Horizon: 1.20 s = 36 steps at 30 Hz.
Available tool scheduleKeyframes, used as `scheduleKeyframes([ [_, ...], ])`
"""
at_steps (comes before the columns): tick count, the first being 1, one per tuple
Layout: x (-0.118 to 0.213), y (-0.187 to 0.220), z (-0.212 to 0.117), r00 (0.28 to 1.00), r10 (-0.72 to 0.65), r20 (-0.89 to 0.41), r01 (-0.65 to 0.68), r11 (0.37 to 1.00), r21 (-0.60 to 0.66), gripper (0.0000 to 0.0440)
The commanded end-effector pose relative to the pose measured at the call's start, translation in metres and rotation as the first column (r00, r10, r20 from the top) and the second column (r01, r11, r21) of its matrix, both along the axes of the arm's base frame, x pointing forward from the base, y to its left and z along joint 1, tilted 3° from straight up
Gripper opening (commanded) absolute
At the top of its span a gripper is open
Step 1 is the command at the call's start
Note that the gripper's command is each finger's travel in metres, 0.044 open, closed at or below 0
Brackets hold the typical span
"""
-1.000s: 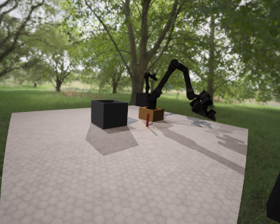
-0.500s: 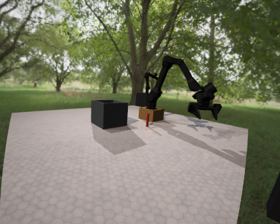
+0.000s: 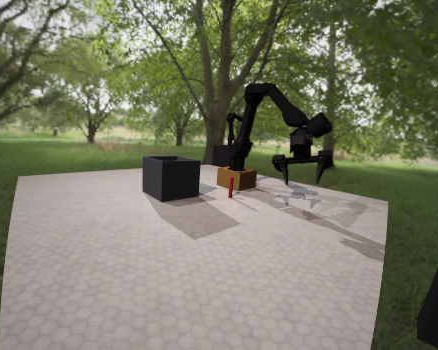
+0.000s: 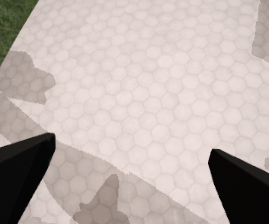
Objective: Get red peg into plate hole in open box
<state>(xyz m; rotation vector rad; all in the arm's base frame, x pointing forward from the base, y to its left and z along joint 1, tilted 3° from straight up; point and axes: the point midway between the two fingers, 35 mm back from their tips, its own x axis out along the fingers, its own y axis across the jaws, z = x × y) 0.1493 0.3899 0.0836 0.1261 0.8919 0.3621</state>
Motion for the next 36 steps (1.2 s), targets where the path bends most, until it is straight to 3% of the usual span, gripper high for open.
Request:
scheduleKeyframes([
  [1,0.021,-0.016,0.008,0.991,-0.106,-0.076,0.108,0.994,0.016,0.0440],
  [7,0.050,-0.052,0.014,0.941,-0.279,-0.190,0.284,0.959,-0.001,0.0440],
  [14,0.070,-0.102,0.018,0.829,-0.465,-0.311,0.474,0.879,-0.053,0.0440],
  [26,0.062,-0.190,0.030,0.524,-0.709,-0.472,0.716,0.667,-0.207,0.0440],
  [36,0.033,-0.238,0.028,0.281,-0.811,-0.513,0.793,0.497,-0.353,0.0440],
])
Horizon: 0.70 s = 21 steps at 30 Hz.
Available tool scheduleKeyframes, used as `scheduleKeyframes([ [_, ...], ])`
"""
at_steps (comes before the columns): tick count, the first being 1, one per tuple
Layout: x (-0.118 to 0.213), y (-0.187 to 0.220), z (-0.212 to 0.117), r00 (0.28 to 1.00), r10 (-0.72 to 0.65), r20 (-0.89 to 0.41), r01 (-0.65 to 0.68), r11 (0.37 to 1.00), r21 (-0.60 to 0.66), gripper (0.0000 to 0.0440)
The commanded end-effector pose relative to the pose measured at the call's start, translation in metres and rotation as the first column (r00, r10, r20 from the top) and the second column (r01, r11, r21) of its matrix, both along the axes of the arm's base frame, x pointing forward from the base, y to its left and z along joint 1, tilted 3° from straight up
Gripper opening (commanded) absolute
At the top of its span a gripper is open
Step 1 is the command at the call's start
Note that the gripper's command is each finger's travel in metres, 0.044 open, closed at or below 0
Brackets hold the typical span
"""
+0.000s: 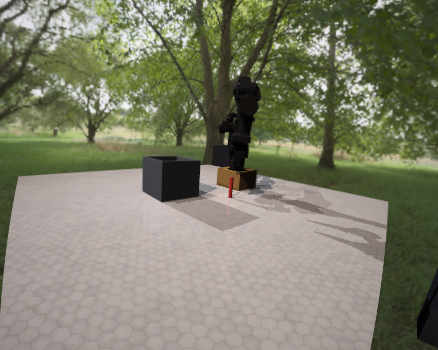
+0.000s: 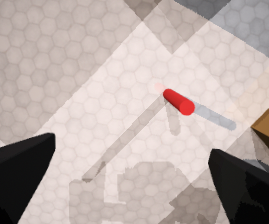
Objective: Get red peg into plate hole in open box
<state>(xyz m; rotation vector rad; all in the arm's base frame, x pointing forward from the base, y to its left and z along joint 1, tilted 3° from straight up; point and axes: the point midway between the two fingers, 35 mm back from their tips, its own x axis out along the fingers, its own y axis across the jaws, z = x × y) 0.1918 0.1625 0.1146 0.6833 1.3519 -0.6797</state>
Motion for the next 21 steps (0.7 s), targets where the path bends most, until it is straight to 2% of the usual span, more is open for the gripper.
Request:
scheduleKeyframes([
  [1,-0.012,-0.014,-0.005,0.996,-0.067,-0.059,0.066,0.998,-0.020,0.0440],
  [10,-0.028,-0.031,-0.031,0.973,-0.176,-0.150,0.168,0.984,-0.064,0.0440],
  [21,-0.031,-0.037,-0.070,0.949,-0.258,-0.179,0.249,0.966,-0.073,0.0429],
])
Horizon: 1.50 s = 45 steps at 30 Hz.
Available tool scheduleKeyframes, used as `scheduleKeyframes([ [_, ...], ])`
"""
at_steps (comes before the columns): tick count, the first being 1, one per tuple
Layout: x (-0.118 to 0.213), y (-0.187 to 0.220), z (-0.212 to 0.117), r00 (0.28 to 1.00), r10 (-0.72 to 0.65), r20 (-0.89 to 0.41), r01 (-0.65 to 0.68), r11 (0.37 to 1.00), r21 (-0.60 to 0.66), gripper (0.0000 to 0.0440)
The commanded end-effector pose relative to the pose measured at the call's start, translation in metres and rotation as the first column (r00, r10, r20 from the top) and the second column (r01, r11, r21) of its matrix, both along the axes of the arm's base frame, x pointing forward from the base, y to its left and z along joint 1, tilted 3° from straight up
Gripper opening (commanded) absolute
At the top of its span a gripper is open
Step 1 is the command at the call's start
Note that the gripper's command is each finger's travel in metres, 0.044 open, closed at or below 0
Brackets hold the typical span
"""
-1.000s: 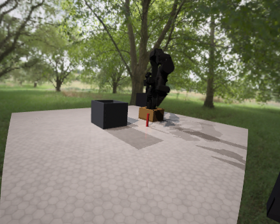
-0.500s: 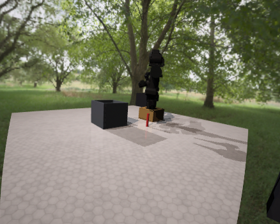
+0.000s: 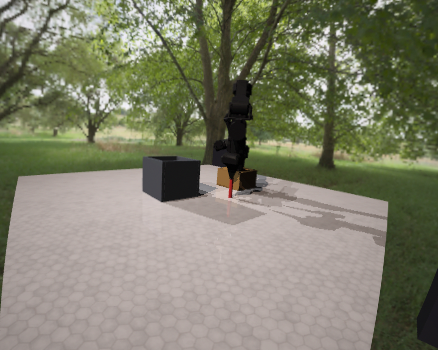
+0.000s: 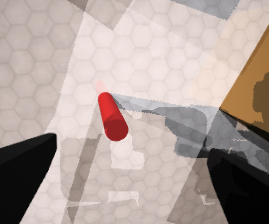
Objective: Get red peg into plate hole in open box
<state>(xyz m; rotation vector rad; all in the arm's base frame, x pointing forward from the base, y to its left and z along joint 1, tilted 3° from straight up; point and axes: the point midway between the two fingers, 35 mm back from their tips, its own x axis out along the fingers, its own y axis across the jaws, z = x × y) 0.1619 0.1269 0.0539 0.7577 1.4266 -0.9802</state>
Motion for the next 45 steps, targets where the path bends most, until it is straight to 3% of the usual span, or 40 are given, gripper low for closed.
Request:
scheduleKeyframes([
  [1,-0.001,-0.001,-0.013,0.999,-0.032,-0.006,0.032,0.999,0.003,0.0428],
  [10,-0.001,-0.005,-0.042,0.995,-0.099,0.001,0.099,0.995,0.007,0.0411],
  [13,0.000,-0.004,-0.050,0.993,-0.118,0.005,0.118,0.993,0.012,0.0384],
  [29,0.014,0.009,-0.073,0.994,-0.104,0.016,0.103,0.992,0.067,0.0005],
  [45,0.038,0.026,-0.038,0.979,-0.177,0.098,0.157,0.970,0.184,0.0000],
])
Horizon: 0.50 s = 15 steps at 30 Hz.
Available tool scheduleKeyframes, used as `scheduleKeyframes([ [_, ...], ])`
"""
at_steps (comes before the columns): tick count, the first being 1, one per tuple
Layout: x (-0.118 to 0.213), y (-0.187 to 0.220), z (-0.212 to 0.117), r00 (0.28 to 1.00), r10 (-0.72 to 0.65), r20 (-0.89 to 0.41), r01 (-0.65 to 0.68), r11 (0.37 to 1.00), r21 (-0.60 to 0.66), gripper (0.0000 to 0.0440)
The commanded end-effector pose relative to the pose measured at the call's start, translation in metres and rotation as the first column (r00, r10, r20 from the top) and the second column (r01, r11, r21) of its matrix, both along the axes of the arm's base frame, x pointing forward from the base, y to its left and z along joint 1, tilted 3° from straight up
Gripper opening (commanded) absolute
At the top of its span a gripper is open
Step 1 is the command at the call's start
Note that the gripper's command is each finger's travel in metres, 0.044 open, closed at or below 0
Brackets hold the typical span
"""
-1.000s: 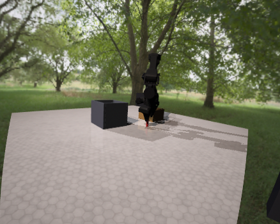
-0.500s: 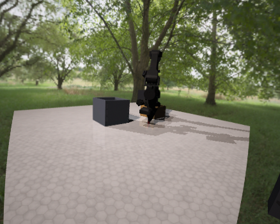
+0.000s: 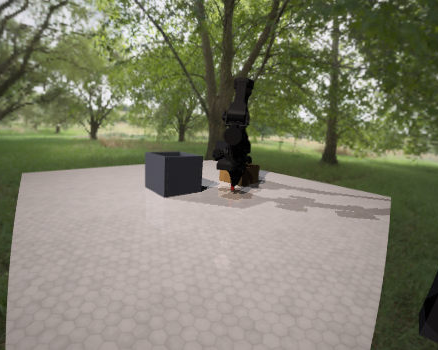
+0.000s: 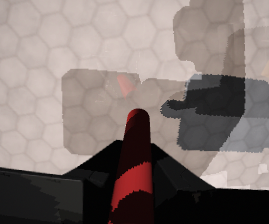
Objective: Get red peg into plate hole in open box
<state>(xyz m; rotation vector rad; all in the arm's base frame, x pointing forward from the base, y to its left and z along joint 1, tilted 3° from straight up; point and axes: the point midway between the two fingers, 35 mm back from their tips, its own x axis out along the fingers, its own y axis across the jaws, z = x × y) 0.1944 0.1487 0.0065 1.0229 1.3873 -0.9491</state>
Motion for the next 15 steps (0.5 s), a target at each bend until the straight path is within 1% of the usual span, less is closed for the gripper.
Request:
scheduleKeyframes([
  [1,0.008,0.005,0.012,0.999,-0.019,0.029,0.019,0.999,0.033,0.0000],
  [15,0.039,0.011,0.069,0.986,-0.041,0.161,0.023,0.993,0.115,0.0000],
])
